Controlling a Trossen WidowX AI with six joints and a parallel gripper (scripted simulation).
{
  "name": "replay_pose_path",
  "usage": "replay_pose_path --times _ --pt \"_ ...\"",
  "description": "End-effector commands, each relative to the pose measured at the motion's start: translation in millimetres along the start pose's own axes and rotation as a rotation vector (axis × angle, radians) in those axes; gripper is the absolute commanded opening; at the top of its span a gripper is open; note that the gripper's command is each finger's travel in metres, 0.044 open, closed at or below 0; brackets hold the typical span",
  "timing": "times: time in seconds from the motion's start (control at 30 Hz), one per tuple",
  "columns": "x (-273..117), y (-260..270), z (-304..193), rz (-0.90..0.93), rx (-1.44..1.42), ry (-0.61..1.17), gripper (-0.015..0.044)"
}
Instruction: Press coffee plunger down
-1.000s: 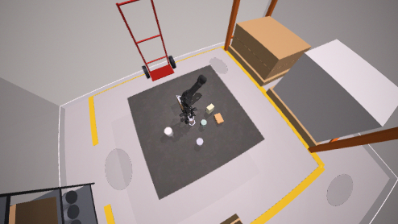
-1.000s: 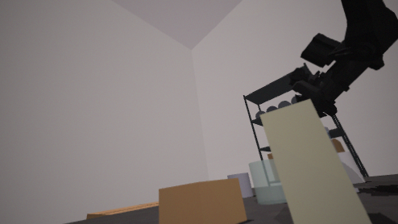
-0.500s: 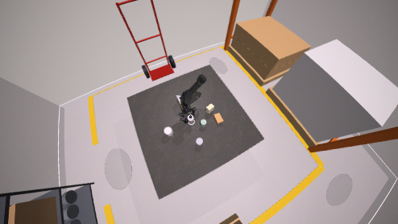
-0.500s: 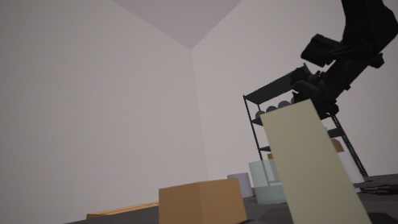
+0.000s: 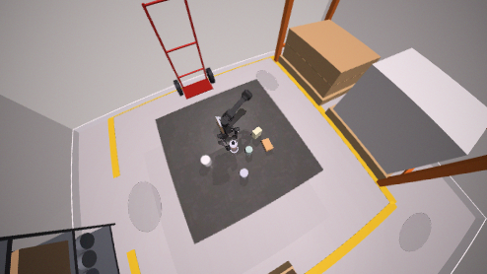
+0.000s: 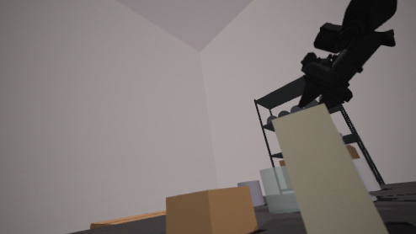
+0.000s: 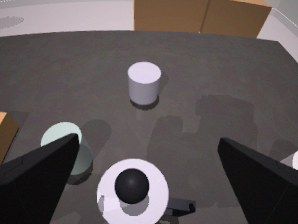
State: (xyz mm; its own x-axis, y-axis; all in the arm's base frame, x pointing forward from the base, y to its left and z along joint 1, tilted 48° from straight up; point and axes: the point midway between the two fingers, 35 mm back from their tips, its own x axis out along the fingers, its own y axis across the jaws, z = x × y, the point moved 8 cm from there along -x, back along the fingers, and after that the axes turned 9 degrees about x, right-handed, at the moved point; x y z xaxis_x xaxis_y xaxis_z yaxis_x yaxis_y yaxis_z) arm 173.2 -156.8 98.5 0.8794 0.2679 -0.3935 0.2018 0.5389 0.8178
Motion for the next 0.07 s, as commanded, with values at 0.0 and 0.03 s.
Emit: replay_pose_path --times 0.0,0.03 --pt "-21.6 13.6 15.1 0.017 -0.02 -0.021 0.044" --pt "-21.6 13.7 15.2 0.017 -0.02 -0.021 0.044"
